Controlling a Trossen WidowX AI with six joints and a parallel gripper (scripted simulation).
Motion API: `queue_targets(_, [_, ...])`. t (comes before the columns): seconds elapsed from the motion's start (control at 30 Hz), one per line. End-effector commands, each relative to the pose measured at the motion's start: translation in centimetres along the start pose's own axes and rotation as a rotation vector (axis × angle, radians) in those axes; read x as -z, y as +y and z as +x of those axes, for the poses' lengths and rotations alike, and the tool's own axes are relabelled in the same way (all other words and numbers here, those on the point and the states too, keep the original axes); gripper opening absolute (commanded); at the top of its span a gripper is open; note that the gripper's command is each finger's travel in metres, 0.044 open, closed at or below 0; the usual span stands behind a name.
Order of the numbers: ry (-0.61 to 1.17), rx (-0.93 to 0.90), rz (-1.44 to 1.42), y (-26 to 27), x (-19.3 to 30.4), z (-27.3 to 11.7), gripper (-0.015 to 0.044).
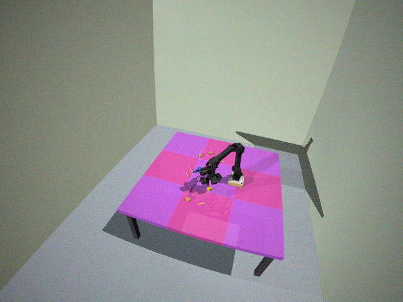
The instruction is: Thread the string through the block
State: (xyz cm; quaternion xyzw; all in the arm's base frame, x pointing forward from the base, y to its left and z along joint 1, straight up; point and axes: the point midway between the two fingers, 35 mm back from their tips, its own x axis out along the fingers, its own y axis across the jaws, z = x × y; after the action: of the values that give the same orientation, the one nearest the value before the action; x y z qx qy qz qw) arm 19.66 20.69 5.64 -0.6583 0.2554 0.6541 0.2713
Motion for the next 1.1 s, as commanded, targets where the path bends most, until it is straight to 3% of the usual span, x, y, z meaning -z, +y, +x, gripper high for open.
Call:
queue_targets(0.0, [0.0,0.0,0.0,0.0,0.0,0.0,0.0236])
queue_targets(0.07, [0.0,0.0,0.0,0.0,0.0,0.0,0.0242])
queue_targets(0.37, [0.0,0.0,0.0,0.0,0.0,0.0,0.0006])
queue_targets(0.4, [0.0,0.0,0.0,0.0,0.0,0.0,0.0])
queue_targets(0.8, [0.0,0.0,0.0,0.0,0.0,0.0,0.0])
queue_targets(0.87, [0.0,0.0,0.072,0.0,0.2,0.0,0.0053])
queue_targets(1.07, [0.002,0.001,0.718,0.2,2.4,0.0,0.021])
